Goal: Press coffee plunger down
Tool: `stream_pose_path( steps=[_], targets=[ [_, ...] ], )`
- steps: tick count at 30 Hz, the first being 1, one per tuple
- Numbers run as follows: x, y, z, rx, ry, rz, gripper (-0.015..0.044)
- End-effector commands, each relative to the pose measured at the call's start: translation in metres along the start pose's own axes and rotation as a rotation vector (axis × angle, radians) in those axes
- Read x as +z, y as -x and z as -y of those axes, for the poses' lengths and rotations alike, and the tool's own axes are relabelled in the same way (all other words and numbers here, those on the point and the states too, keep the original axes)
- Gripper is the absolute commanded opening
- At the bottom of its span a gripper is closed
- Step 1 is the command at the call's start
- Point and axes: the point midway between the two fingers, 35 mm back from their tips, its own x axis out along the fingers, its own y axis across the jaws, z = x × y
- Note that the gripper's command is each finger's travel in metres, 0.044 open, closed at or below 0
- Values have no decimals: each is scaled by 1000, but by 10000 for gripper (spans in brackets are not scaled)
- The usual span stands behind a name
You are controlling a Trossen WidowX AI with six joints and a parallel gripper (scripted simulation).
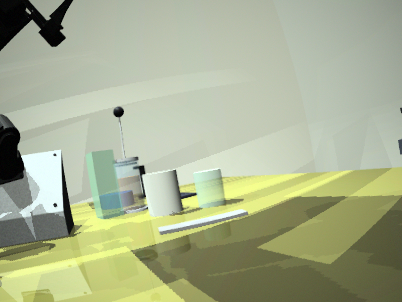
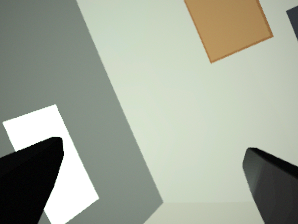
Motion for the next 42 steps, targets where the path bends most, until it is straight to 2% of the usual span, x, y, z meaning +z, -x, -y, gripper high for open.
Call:
stream_pose_path(
  steps=[1,8,14,24,30,36,42],
  targets=[
    [-1,-1,1,-4,1,-3,426],
    [-35,-20,36,-191,102,-133,440],
    [-85,-32,92,-468,349,-325,440],
    [-166,-6,175,-792,952,-752,440],
    [-204,23,208,-846,1382,-1024,440],
    [-234,51,231,-800,1811,-1267,440],
    [-234,57,241,-788,1859,-1296,440]
  ],
)
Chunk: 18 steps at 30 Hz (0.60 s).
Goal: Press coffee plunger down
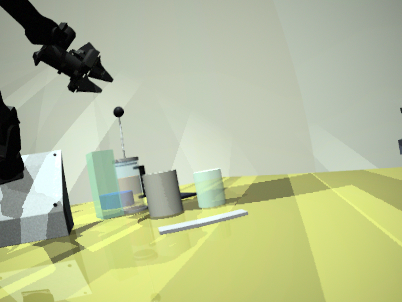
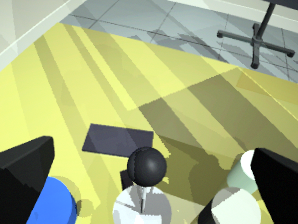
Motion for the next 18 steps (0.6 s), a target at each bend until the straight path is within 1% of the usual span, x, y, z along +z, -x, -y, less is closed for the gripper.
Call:
stream_pose_path(
  steps=[1,7,18],
  targets=[
    [-9,-8,-1,-17,37,-3,440],
    [-48,-29,1,-17,38,-2,440],
    [-48,-40,0,-13,39,-3,440]
  ],
)
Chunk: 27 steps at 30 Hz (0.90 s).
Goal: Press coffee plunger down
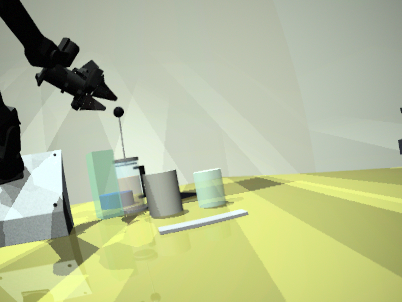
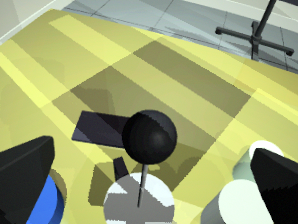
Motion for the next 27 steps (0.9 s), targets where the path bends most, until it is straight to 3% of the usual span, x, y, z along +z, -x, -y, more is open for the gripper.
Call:
stream_pose_path(
  steps=[1,20,27],
  targets=[
    [-3,-7,-2,3,10,-6,440],
    [-3,-35,-1,1,11,-2,440],
    [-3,-35,-1,1,11,-2,256]
  ],
)
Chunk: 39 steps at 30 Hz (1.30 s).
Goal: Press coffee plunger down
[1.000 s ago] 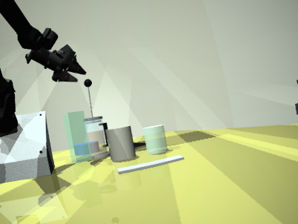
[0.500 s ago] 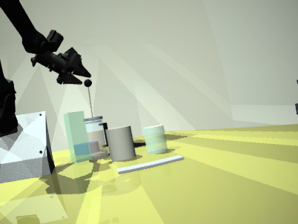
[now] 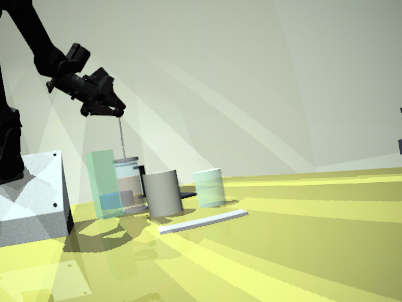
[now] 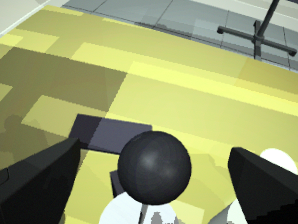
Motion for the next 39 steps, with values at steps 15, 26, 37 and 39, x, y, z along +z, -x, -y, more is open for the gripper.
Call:
stream_pose_path(
  steps=[15,26,37,39],
  targets=[
    [0,-1,-1,3,5,1,129],
    [-11,-12,-4,6,4,-2,129],
    [-24,-25,-6,8,3,-5,129],
    [-26,-27,-7,8,3,-5,129]
  ],
)
